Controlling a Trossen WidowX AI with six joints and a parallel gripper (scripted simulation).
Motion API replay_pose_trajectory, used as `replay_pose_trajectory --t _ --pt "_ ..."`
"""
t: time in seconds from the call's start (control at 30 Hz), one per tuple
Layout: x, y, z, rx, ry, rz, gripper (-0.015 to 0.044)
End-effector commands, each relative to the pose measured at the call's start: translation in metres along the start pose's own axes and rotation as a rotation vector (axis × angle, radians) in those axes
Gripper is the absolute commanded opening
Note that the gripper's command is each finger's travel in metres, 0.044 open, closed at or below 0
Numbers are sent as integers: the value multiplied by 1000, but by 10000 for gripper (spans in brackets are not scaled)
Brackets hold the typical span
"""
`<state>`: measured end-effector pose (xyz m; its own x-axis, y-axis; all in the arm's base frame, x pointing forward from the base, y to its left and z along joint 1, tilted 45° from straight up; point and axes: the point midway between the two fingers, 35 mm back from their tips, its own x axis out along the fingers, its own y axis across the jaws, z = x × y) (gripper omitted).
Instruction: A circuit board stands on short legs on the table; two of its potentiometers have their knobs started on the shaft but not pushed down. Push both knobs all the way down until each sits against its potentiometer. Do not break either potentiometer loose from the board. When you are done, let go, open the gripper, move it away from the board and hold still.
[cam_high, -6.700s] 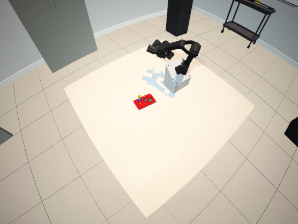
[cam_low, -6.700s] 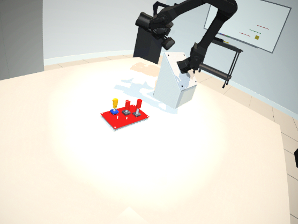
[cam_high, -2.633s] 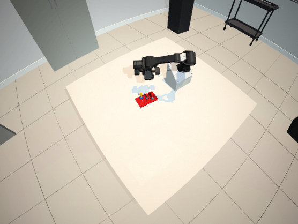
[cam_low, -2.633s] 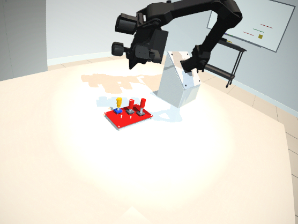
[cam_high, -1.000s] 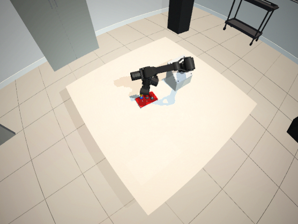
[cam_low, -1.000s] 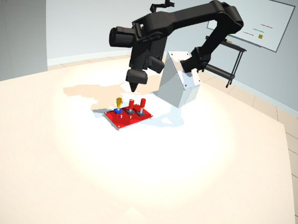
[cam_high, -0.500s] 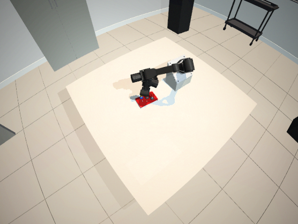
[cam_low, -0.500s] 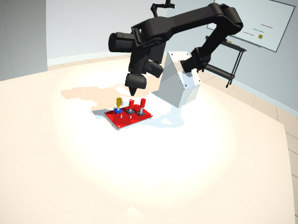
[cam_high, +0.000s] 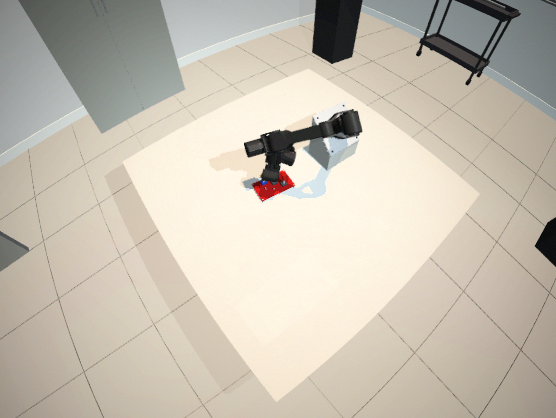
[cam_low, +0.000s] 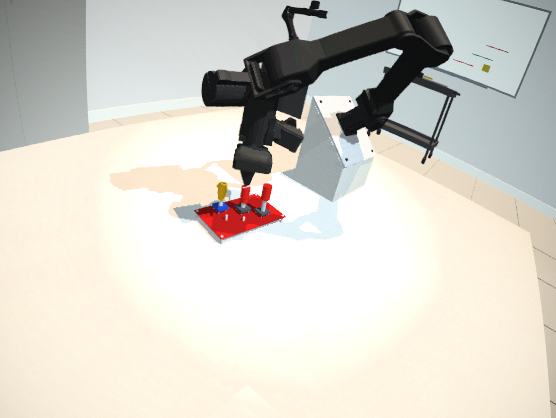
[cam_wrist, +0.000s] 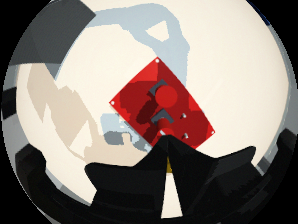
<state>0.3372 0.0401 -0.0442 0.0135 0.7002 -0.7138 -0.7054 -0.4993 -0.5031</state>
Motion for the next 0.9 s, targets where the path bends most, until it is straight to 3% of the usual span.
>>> replay_pose_trajectory --t 0.0,0.87 --pt "0 0 0 7 -3 -2 0" --pt "7 0 0 7 -4 -2 0"
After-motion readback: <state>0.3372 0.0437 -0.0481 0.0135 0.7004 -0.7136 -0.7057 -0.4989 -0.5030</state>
